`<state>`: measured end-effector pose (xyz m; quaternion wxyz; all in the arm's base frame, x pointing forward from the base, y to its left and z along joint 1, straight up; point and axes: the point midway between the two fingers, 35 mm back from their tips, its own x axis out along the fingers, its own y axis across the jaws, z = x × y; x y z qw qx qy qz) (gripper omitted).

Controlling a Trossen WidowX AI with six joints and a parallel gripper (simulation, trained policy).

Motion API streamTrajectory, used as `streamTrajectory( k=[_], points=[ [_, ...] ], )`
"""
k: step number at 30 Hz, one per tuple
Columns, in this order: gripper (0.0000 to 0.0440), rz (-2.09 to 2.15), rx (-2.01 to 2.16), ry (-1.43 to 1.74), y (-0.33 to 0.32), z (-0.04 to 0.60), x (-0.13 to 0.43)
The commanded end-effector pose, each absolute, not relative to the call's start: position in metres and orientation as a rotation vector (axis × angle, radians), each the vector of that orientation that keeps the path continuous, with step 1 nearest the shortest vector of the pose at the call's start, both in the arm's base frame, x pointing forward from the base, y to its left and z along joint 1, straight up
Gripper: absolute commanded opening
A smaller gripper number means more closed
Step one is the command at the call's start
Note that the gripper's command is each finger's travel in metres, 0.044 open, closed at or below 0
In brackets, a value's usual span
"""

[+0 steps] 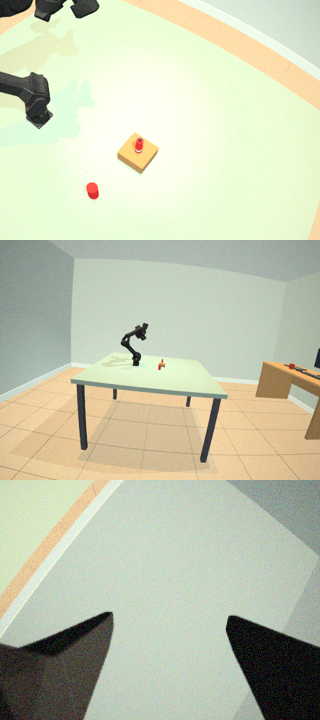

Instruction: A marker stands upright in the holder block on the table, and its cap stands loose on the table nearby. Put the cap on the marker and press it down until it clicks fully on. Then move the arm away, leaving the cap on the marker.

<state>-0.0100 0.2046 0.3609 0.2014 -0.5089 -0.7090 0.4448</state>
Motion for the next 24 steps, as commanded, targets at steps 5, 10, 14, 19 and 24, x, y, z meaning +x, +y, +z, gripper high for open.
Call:
streamTrajectory(
  k=[5,10,14,19,24],
  points=[
    [0.0328,1.303,-1.462,-1.912,0.205,0.352,0.0],
    [0.0328,1.339,-1.492,-1.86,0.205,0.346,0.007],
    [0.0327,1.366,-1.515,-1.818,0.204,0.341,0.013],
    [0.0327,1.398,-1.543,-1.765,0.203,0.335,0.02],
    [0.0327,1.427,-1.57,-1.711,0.201,0.329,0.028]
  ],
)
